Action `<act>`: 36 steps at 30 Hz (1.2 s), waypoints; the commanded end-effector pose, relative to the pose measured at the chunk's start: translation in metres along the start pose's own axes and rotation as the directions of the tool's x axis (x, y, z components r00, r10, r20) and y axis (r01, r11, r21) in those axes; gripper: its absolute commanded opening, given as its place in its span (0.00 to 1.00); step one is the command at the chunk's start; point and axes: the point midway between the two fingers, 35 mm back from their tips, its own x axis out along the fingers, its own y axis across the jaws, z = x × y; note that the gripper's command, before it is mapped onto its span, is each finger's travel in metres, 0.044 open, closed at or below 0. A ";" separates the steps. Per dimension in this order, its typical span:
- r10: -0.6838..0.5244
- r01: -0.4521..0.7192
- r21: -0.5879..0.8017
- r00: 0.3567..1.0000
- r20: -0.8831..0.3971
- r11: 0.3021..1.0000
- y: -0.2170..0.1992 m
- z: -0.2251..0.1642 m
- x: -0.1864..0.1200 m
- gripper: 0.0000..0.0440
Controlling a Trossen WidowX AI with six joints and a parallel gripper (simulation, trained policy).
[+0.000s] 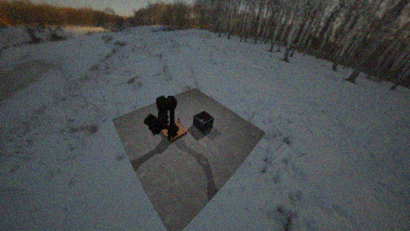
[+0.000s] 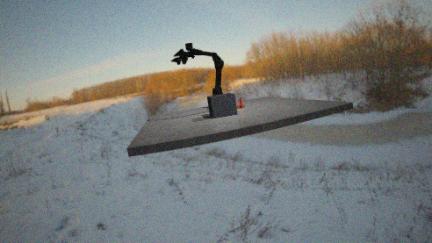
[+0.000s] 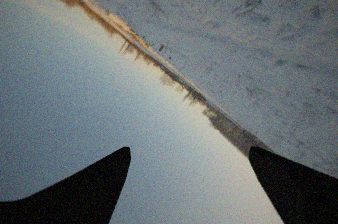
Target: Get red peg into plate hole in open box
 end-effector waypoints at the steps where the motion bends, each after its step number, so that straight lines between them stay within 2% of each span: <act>1: -0.005 0.005 -0.003 1.000 0.005 1.000 -0.002 0.000 0.001 0.97; 2: -0.016 0.016 -0.005 1.000 0.010 1.000 -0.006 -0.001 0.001 1.00; 8: -0.109 0.108 -0.022 0.994 -0.021 0.994 -0.041 -0.024 0.001 1.00; 15: -0.197 0.190 -0.077 0.975 -0.105 0.979 -0.076 -0.066 -0.015 1.00; 25: -0.335 0.298 -0.178 0.910 -0.242 0.938 -0.122 -0.125 -0.056 1.00; 36: -0.494 0.412 -0.285 0.794 -0.353 0.866 -0.170 -0.169 -0.112 1.00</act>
